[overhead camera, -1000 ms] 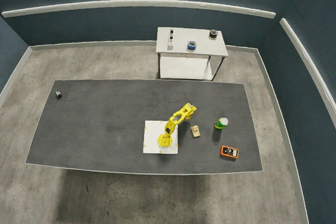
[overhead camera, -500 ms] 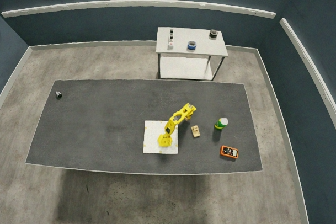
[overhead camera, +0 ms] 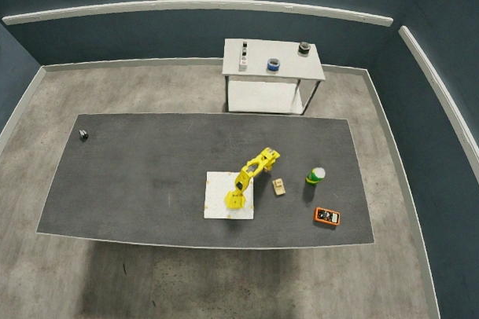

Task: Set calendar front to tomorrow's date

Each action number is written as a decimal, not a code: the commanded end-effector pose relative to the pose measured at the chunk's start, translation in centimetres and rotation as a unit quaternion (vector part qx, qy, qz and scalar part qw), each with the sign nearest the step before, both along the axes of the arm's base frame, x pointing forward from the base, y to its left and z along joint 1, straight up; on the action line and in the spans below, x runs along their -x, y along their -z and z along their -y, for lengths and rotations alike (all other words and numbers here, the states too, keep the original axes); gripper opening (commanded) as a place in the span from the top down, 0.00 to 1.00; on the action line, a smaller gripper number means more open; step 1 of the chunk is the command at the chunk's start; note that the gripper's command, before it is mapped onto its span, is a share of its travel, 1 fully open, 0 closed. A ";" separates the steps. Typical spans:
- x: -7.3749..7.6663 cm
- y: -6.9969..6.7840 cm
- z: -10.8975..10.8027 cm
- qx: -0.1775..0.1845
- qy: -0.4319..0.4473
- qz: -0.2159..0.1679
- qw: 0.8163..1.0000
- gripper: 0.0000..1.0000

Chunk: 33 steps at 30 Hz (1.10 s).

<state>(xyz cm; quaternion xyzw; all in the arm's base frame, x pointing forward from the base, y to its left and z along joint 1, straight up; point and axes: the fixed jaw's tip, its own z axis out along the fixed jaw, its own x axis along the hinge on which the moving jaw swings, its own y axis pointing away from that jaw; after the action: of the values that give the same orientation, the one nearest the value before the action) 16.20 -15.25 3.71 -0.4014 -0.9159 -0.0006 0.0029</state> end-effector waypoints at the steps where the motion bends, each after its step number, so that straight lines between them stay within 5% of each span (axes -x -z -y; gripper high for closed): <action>1: 0.0 0.3 -0.2 -0.001 0.002 -0.001 1.000 1.00; 33: 0.0 1.3 -0.2 -0.001 0.002 -0.001 1.000 1.00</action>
<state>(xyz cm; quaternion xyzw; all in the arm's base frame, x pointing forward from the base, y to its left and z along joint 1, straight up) 16.32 -15.36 2.91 -0.4014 -0.9159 0.0027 -0.0054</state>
